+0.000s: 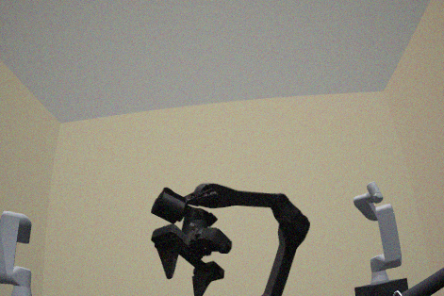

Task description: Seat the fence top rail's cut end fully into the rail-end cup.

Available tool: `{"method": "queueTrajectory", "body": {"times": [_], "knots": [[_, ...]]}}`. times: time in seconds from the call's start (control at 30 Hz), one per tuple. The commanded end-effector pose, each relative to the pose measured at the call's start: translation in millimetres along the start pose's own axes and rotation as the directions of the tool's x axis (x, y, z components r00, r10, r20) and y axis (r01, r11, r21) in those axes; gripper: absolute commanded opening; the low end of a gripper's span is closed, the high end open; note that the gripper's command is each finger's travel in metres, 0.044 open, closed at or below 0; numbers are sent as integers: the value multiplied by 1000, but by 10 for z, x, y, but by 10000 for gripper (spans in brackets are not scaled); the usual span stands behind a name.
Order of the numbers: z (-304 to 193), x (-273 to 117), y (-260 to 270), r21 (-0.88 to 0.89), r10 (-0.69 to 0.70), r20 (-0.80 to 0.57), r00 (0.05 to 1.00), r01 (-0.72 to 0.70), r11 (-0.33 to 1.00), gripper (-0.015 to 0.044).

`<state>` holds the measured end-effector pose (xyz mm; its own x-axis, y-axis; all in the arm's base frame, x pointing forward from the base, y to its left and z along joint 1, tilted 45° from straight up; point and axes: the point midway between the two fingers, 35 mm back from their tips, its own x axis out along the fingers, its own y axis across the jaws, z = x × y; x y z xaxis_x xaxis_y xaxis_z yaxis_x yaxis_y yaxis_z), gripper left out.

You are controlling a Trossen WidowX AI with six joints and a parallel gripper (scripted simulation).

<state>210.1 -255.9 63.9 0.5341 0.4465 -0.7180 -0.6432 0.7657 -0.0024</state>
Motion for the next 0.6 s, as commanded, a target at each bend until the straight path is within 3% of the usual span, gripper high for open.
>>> {"method": "queueTrajectory", "body": {"times": [0.0, 0.37, 0.57], "knots": [[-282, 50, -68, -232, -14, -38, 999, 5, 973, 440], [-284, 65, -62, -232, -14, -38, 999, 5, 973, 440], [-332, 351, 92, -233, -14, -37, 999, 5, 973, 440]]}}
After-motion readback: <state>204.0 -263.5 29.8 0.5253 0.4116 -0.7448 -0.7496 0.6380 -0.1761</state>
